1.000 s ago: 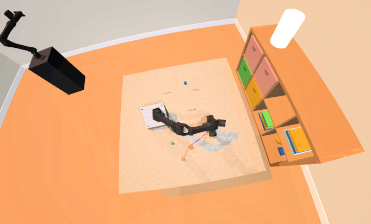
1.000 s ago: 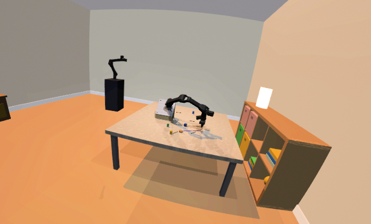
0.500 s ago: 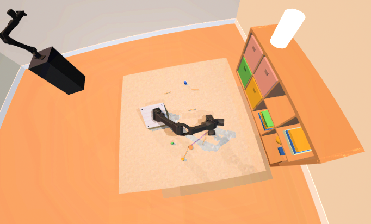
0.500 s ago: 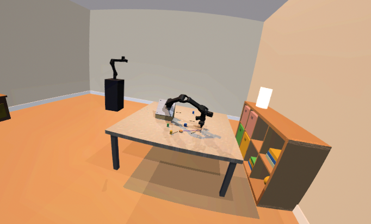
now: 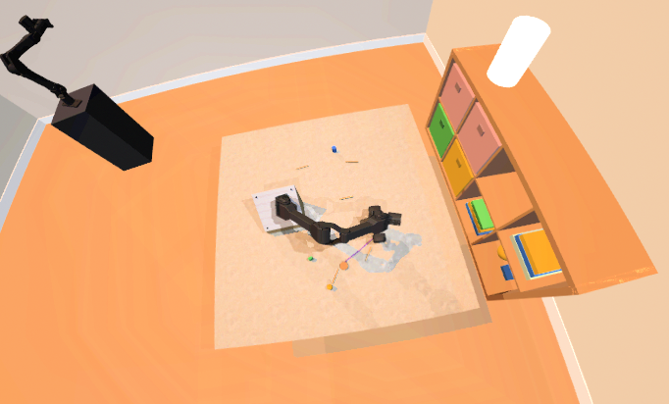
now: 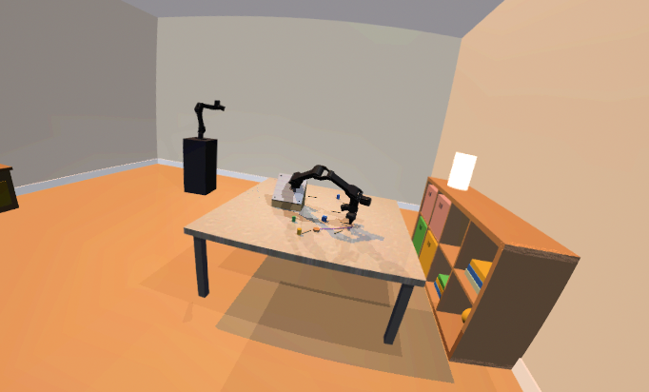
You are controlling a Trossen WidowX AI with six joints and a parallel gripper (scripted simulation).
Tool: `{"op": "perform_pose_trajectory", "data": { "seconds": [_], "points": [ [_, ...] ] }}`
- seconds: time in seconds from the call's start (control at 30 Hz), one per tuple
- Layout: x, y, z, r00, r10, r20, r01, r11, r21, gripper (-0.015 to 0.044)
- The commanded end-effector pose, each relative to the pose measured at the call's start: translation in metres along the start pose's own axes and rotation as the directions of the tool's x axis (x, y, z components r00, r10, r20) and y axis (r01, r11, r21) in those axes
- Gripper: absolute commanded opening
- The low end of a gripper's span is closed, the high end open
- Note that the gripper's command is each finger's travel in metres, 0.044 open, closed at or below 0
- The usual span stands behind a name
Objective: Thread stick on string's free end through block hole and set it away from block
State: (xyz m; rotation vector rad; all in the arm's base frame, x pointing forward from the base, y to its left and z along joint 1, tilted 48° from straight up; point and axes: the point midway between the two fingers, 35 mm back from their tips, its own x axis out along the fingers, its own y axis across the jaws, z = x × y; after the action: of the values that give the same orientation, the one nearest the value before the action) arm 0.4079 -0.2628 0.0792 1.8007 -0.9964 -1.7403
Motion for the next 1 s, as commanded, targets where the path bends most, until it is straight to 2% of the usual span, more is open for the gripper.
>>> {"op": "perform_pose_trajectory", "data": {
  "seconds": [0.0, 0.97],
  "points": [
    [0.002, -0.003, 0.003, 1.000, -0.001, 0.003, 0.001, 1.000, -0.010, 0.0000],
    [0.002, -0.001, 0.024, 1.000, -0.001, 0.001, 0.001, 1.000, -0.009, 0.0000]
  ]
}}
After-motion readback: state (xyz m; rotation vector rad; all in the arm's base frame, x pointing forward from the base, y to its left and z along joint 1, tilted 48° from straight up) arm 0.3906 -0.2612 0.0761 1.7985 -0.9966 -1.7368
